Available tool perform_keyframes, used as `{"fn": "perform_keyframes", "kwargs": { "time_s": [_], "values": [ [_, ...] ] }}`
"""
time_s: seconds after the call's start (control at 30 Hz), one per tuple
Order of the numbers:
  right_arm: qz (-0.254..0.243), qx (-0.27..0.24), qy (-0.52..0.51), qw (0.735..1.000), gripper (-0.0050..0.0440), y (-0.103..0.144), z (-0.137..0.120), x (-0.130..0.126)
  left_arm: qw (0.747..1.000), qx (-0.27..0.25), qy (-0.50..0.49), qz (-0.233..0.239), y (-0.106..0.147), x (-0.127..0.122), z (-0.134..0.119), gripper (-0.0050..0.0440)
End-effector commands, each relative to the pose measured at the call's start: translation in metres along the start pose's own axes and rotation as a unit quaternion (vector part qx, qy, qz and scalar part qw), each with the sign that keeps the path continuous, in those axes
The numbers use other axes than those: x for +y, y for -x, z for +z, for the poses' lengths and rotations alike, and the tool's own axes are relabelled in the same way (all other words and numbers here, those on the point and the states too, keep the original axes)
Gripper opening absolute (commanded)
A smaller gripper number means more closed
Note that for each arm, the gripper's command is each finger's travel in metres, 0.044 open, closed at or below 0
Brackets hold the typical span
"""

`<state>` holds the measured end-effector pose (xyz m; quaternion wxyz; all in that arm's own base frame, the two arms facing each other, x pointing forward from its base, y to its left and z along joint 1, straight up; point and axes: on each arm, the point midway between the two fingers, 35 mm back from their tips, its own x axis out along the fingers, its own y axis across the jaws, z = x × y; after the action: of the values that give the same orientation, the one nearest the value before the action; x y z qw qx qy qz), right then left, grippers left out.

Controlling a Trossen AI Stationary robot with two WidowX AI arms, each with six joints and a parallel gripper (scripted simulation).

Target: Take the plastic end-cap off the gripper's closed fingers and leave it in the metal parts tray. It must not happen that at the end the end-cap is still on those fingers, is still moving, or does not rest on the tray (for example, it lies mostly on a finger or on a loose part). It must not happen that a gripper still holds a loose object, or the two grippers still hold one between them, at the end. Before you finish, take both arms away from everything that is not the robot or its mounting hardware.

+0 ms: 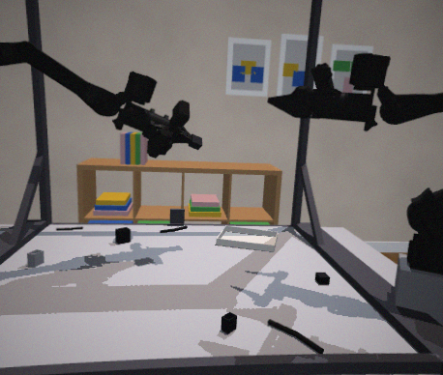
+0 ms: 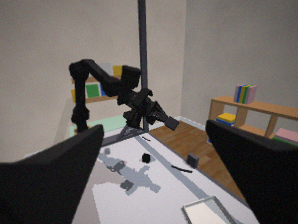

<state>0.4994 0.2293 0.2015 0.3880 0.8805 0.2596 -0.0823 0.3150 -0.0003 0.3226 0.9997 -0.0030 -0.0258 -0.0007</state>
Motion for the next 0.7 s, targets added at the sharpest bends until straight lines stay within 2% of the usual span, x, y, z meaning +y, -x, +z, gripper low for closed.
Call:
{"fn": "perform_keyframes", "kwargs": {
  "time_s": [0.0,0.1,0.13,0.67],
  "values": [
    [0.013,0.016,-0.003,1.000,0.0000,0.0068,-0.0132,0.0125,1.000,-0.009,-0.003,0.001,0.0006,0.0001,0.0077,0.0440],
    [0.013,0.016,-0.004,1.000,0.0000,0.0076,-0.0133,0.0130,1.000,-0.009,-0.003,0.001,0.0003,0.0002,0.0081,0.0440],
    [0.014,0.016,-0.004,1.000,0.0000,0.0079,-0.0133,0.0131,1.000,-0.009,-0.003,0.001,0.0002,0.0002,0.0083,0.0215],
    [0.014,0.017,-0.005,1.000,0.0000,0.0104,-0.0136,0.0139,1.000,-0.010,-0.003,0.001,-0.0002,0.0005,0.0095,0.0215]
  ]
}}
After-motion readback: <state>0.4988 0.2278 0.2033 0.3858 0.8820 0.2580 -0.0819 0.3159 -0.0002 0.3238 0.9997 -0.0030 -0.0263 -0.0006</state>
